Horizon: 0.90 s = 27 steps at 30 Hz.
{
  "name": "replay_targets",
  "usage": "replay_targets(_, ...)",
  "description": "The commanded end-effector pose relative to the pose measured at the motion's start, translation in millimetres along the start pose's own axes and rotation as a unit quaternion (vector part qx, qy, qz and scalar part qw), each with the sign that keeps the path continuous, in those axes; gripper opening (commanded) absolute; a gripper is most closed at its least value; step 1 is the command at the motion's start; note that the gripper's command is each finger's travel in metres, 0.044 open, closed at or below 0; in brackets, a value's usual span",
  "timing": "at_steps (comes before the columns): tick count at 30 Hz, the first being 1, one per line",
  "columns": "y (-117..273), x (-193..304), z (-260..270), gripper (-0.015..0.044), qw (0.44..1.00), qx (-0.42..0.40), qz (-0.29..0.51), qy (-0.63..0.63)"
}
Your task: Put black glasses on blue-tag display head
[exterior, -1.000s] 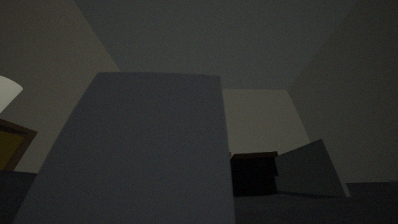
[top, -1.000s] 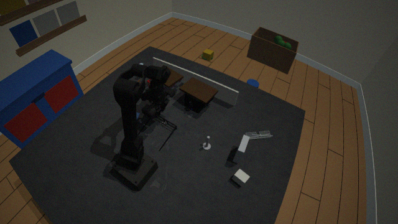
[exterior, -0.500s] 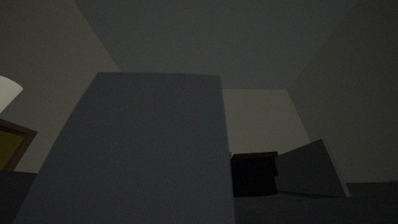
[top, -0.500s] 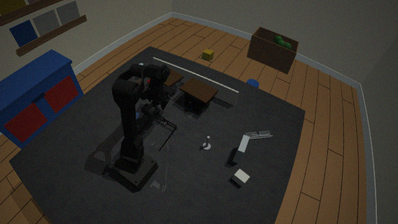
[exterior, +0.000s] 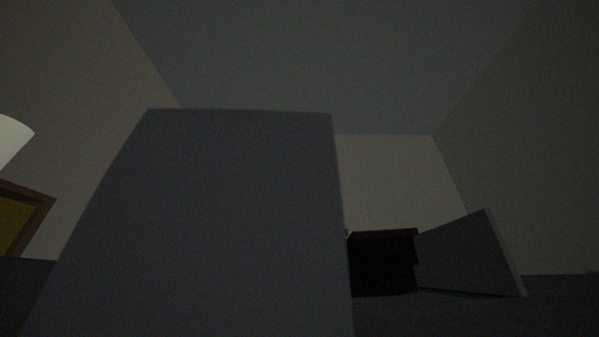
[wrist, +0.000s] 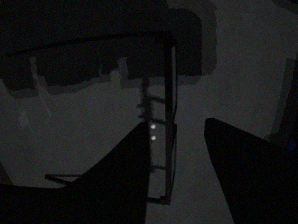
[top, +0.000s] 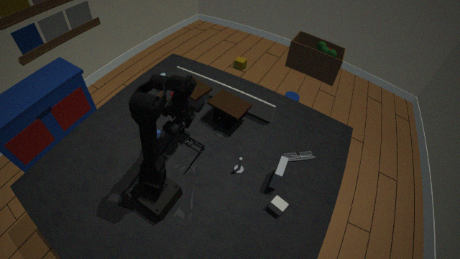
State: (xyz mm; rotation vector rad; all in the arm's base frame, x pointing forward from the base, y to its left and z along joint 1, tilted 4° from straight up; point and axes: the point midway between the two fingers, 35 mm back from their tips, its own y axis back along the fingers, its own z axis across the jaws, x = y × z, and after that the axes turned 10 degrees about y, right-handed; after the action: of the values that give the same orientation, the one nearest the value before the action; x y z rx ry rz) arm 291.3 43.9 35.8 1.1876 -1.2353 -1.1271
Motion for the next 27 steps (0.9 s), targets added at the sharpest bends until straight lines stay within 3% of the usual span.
replay_targets(1, -7, 0, 1, 0.014, 1.0, -0.004, 0.0, -0.001)
replay_targets(27, -50, 0, 2, 0.014, 1.0, -0.004, 0.0, -0.001)
